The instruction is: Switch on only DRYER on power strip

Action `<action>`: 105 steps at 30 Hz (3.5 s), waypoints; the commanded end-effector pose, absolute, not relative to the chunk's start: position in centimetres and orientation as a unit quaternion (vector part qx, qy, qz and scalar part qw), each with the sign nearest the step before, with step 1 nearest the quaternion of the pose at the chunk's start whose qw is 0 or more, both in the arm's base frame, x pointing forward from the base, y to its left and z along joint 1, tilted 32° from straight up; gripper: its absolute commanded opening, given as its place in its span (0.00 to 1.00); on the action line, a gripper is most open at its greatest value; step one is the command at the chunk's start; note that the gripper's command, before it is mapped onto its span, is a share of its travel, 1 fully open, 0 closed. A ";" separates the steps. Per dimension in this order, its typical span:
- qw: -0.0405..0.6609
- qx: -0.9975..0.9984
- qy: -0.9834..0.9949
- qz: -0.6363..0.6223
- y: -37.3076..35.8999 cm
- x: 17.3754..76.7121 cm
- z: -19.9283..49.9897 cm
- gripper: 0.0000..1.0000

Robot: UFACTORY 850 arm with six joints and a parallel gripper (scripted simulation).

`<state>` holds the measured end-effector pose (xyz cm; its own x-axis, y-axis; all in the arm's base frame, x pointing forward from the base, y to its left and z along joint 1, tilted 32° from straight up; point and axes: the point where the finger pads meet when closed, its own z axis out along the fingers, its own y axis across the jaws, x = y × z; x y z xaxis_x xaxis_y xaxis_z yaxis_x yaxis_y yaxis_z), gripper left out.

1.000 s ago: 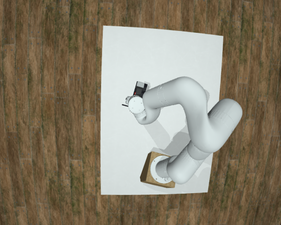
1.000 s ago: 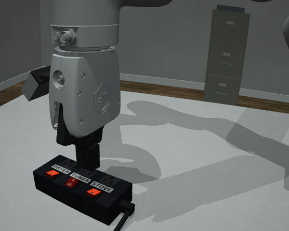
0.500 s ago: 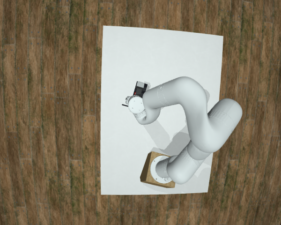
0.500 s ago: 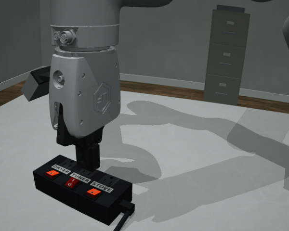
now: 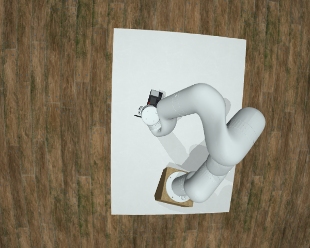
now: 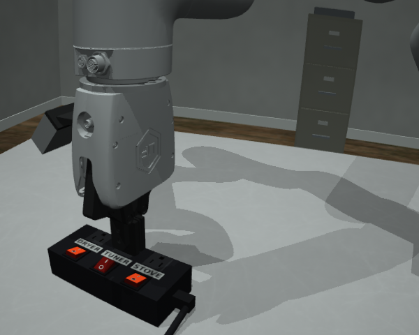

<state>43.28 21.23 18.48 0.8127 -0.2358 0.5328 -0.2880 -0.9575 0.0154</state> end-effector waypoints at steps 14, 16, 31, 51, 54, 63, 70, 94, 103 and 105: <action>0.047 0.951 -0.138 0.274 21.0 44.3 16.8 0.00; 0.047 0.951 -0.138 0.274 21.0 44.4 16.6 0.00; 0.047 0.951 -0.138 0.274 20.8 45.0 15.5 0.00; 0.047 0.951 -0.138 0.274 20.8 45.1 15.3 0.00; 0.047 0.951 -0.138 0.274 20.8 45.1 15.3 0.00; 0.047 0.951 -0.138 0.274 20.8 45.1 15.3 0.00; 0.047 0.951 -0.138 0.274 20.8 45.1 15.3 0.00; 0.047 0.951 -0.138 0.274 20.8 45.1 15.3 0.00; 0.047 0.951 -0.138 0.274 20.8 45.1 15.3 0.00; 0.047 0.951 -0.138 0.274 20.8 45.1 15.3 0.00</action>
<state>45.11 20.77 15.26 0.8125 -0.2359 0.5331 -0.2879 -0.9575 0.0151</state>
